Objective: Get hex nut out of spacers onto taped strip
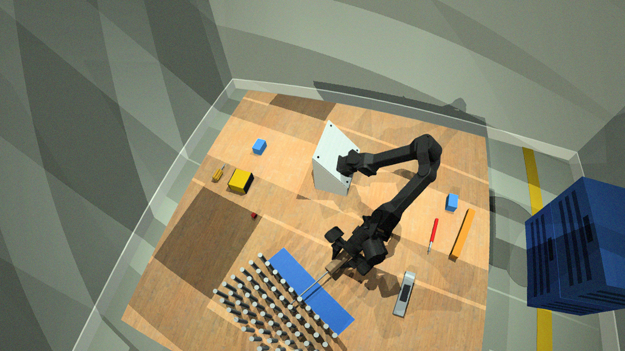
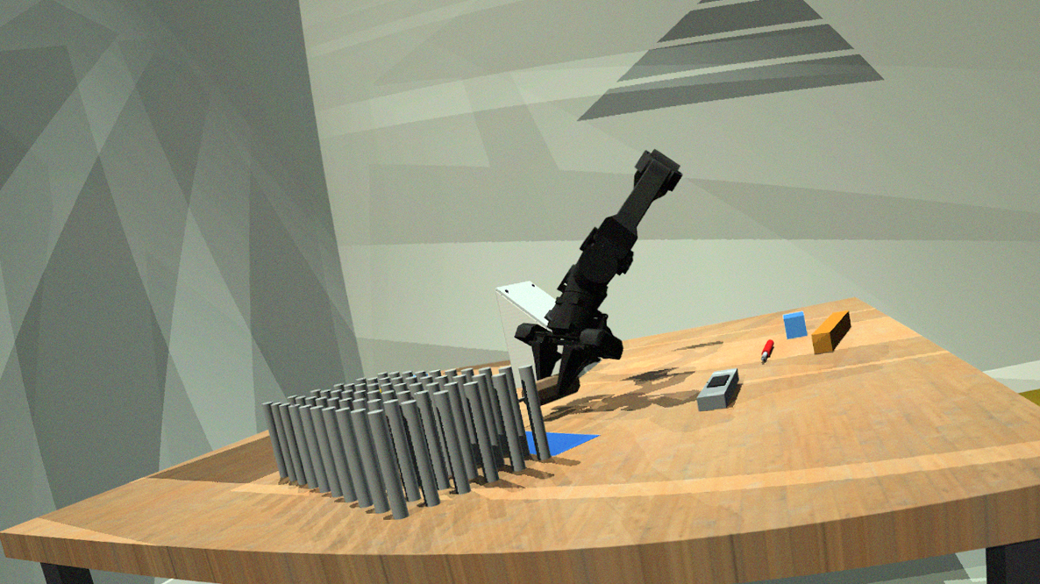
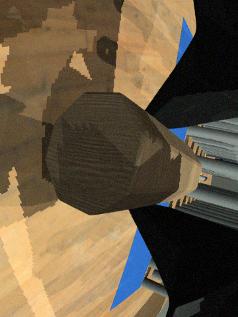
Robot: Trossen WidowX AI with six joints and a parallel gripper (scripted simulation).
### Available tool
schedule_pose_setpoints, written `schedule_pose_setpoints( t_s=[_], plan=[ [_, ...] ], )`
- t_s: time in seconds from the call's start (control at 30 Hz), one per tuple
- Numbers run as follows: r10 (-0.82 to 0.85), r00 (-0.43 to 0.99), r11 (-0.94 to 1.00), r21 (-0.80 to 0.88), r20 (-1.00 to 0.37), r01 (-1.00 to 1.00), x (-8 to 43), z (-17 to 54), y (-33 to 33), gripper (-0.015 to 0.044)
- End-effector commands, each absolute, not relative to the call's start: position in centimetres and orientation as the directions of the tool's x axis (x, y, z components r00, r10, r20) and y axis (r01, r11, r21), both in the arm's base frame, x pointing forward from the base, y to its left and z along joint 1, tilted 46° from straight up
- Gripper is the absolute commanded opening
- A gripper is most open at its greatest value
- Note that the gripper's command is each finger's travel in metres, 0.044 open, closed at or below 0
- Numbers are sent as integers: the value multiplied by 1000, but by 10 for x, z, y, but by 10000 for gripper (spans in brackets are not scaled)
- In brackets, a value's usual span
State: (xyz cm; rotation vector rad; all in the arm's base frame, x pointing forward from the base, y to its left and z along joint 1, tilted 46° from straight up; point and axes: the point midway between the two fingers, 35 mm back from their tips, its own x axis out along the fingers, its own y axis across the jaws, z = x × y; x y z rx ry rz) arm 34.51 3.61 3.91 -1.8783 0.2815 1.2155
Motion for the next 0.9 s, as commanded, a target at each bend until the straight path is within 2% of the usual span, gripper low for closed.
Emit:
schedule_pose_setpoints(
  t_s=[0.0,0.87],
  plan=[
    [244,508,-607,-539,-826,-584,349,40,33,0],
    [244,509,-608,-539,-825,-583,363,35,25,0]
  ],
)
